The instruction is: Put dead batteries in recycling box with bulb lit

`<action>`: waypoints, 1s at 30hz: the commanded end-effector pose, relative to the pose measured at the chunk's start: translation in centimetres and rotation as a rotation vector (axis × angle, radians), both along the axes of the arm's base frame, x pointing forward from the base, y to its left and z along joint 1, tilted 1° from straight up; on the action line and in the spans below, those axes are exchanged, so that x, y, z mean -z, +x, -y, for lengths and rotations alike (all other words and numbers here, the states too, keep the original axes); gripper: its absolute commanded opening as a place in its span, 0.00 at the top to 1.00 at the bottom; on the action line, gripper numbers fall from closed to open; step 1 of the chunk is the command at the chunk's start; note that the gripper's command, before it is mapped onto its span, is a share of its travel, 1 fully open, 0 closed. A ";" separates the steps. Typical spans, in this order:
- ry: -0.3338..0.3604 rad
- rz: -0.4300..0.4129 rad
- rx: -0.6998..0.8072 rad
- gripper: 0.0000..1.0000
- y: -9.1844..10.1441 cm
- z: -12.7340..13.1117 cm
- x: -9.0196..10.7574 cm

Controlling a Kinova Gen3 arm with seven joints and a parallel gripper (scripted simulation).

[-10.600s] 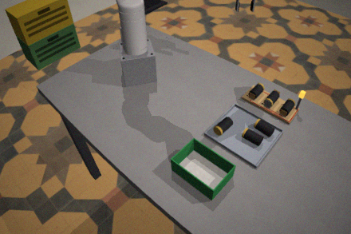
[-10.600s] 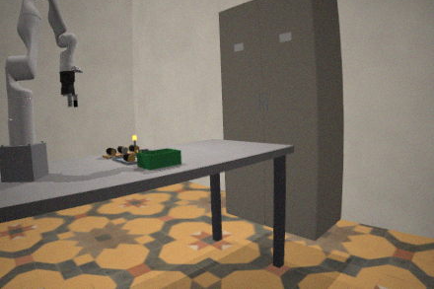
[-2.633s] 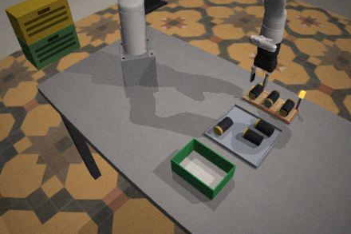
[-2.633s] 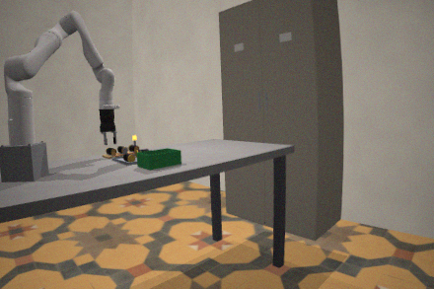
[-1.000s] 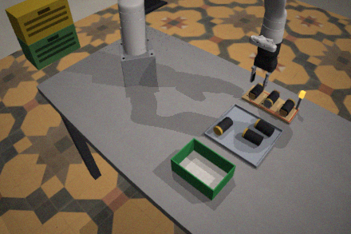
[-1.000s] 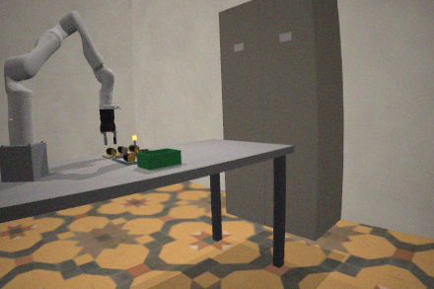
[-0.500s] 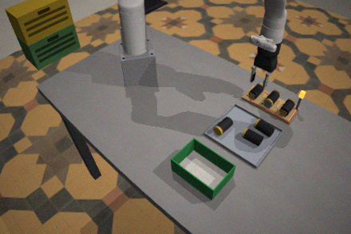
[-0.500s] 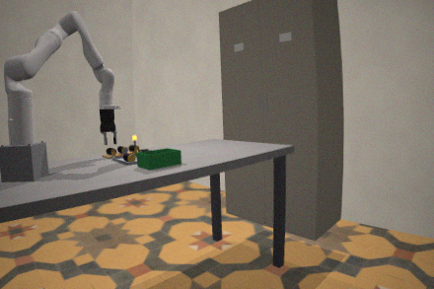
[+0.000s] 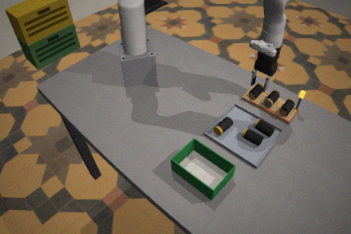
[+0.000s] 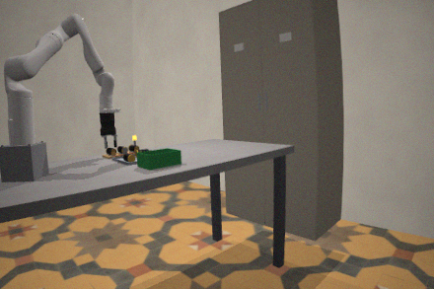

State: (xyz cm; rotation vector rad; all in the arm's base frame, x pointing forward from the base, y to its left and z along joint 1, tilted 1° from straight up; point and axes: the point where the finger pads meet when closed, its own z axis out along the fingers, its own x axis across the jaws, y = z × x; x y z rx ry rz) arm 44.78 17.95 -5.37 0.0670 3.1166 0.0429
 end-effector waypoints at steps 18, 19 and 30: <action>-0.008 -0.011 0.004 0.10 -0.2 0.4 2.6; -0.008 -0.011 0.004 0.10 -0.2 0.4 2.7; -0.008 -0.011 0.004 0.43 -0.2 0.4 2.7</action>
